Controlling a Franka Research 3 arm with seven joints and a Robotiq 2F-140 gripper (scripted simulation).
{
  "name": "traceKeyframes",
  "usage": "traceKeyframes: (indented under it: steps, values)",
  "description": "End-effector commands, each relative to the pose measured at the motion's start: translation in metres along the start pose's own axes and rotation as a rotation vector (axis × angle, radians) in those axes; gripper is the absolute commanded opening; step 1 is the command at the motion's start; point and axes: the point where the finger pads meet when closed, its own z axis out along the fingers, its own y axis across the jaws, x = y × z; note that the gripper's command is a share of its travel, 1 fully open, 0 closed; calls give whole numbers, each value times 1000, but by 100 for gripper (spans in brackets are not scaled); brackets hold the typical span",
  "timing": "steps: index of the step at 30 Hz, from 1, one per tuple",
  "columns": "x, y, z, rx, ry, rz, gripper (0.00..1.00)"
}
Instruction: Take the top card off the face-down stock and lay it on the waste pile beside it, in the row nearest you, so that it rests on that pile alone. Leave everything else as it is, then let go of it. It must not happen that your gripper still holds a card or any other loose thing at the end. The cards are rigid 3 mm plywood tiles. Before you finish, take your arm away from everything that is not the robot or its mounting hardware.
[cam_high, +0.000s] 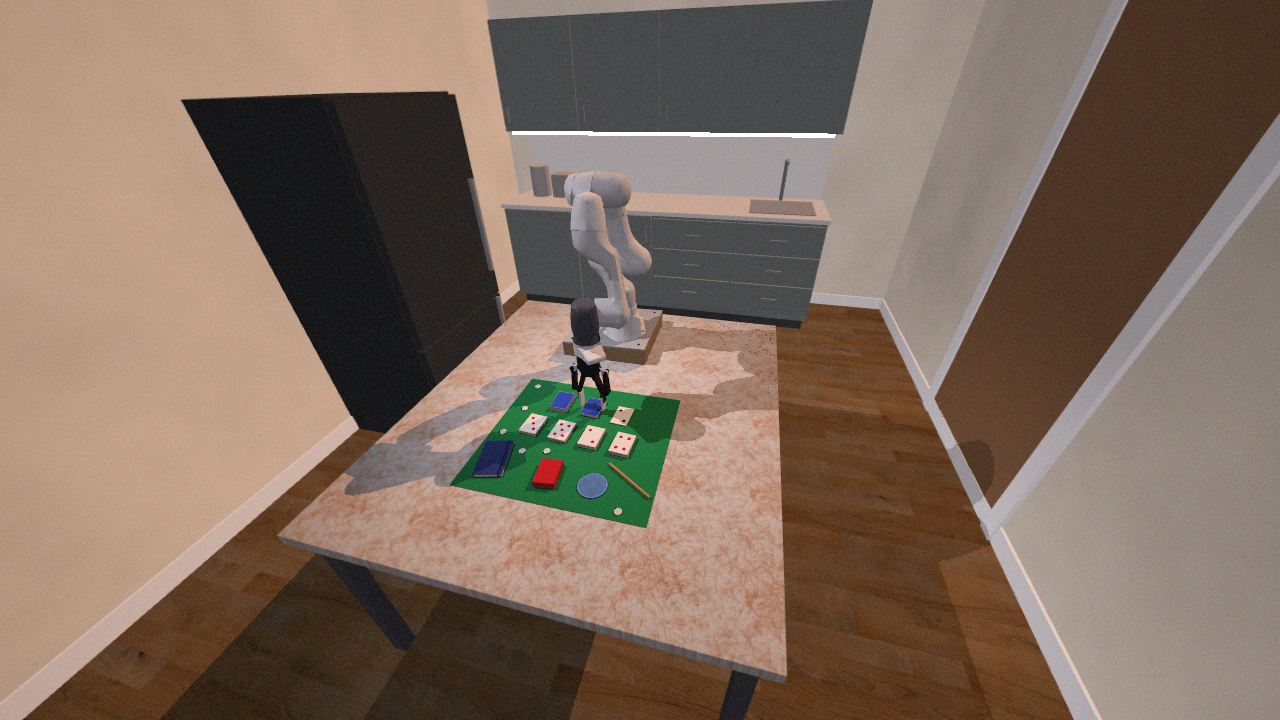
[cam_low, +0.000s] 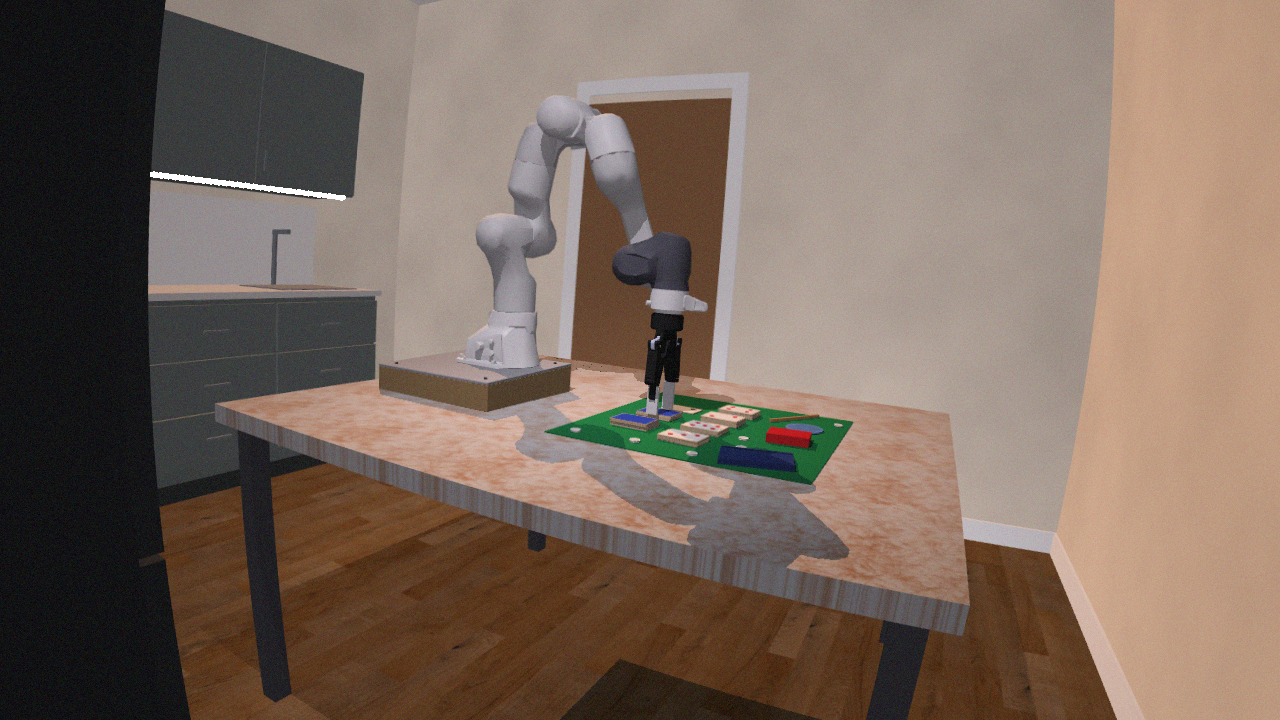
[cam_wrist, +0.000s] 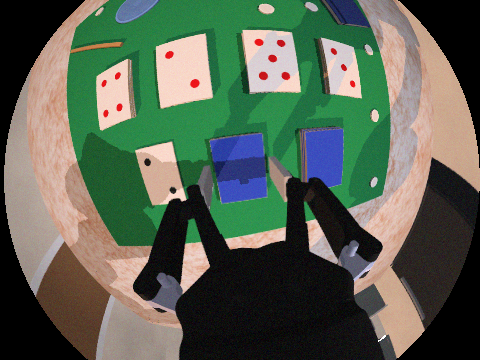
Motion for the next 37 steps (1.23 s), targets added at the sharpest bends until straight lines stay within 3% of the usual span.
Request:
traceKeyframes:
  steps: [1,22,31,37]
  values:
    - [1,0,0,0,3,4,50]
    - [1,0,-10,0,3,4,50]
    - [1,0,-49,0,3,4,50]
    - [1,0,-49,0,3,4,50]
